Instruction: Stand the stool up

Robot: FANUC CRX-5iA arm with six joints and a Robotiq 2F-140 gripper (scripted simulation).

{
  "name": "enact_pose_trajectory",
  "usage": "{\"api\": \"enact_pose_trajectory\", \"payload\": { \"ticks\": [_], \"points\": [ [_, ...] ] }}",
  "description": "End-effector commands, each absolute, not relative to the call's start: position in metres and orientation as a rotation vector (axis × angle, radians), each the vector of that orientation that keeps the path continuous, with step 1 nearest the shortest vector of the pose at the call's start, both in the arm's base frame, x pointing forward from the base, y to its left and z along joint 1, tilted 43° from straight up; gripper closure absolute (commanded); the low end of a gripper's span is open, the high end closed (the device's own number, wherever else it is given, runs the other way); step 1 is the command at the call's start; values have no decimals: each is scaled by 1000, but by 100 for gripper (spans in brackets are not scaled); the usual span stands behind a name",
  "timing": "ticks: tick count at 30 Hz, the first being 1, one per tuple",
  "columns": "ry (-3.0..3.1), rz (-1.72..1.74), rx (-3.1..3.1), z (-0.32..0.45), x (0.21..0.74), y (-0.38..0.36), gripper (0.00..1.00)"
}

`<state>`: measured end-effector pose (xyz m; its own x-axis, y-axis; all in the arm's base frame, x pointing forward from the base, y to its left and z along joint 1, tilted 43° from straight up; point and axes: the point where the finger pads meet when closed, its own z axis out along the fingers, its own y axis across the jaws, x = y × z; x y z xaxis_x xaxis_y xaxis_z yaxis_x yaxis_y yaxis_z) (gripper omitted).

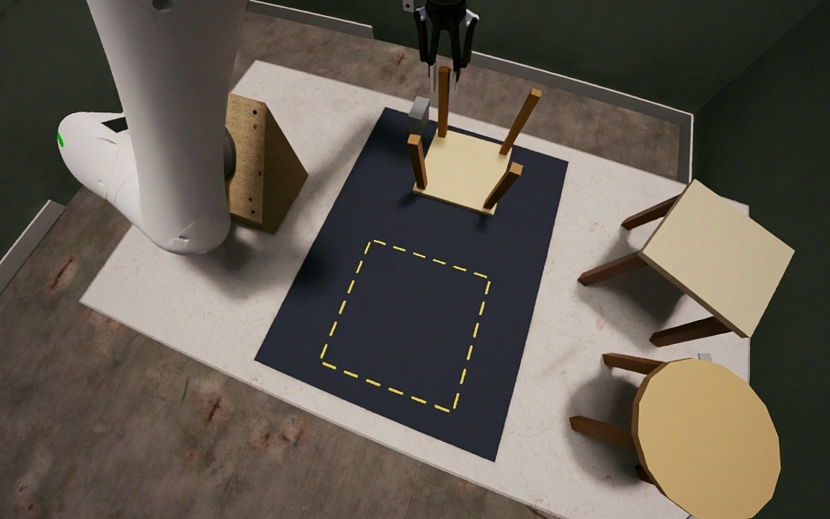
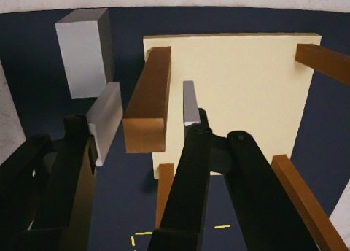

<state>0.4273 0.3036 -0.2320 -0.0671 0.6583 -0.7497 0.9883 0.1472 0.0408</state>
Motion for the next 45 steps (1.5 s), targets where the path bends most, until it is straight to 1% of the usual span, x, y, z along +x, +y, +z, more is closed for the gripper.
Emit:
{"api": "enact_pose_trajectory", "payload": {
  "ticks": [1, 6, 7, 45],
  "points": [
    [1797, -665, 1577, -234, 428, 302, 62],
    [1797, -665, 1577, -234, 428, 302, 62],
    [1797, -665, 1577, -234, 428, 302, 90],
    [1798, -664, 1578, -234, 428, 302, 90]
  ]
}}
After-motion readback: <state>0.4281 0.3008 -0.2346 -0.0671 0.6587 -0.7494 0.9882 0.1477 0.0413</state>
